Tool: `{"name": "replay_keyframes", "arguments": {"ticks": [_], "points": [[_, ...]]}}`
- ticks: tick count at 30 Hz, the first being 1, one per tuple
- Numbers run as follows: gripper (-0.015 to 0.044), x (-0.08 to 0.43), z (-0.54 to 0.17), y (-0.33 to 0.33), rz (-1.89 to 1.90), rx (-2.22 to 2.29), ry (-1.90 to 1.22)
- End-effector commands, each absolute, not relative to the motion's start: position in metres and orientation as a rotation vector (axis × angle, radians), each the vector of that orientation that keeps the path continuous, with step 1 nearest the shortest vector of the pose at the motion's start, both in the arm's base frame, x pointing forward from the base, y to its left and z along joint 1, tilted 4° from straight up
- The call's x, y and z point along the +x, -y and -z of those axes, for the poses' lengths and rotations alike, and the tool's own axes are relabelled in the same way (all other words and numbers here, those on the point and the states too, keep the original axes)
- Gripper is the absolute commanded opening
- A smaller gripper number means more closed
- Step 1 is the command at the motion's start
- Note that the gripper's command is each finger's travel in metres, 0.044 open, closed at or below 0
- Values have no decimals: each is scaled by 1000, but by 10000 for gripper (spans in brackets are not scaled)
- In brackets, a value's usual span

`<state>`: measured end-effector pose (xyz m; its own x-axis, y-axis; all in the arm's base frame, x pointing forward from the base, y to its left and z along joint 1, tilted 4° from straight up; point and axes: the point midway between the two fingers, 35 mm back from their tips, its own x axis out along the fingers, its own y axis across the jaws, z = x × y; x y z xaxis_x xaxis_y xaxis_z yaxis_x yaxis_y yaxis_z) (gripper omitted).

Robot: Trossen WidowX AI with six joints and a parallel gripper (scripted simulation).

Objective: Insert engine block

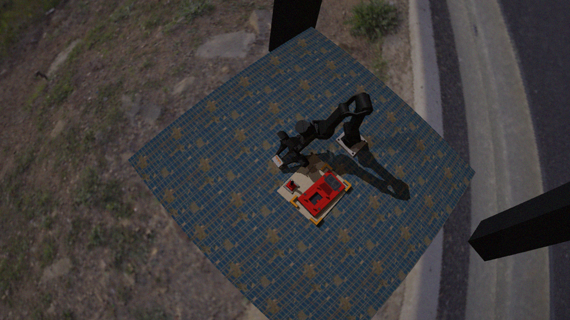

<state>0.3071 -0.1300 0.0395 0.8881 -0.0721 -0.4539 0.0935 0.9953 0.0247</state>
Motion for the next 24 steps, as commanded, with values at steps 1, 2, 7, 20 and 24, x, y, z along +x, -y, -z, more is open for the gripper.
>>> {"name": "replay_keyframes", "arguments": {"ticks": [1,2,7,20,24], "points": [[0,304,-32,129,90,62,-495],[26,307,-39,130,86,46,-470],[157,307,-39,130,86,46,-470],[440,307,-39,130,86,46,-470],[440,307,-40,130,86,48,-471]]}}
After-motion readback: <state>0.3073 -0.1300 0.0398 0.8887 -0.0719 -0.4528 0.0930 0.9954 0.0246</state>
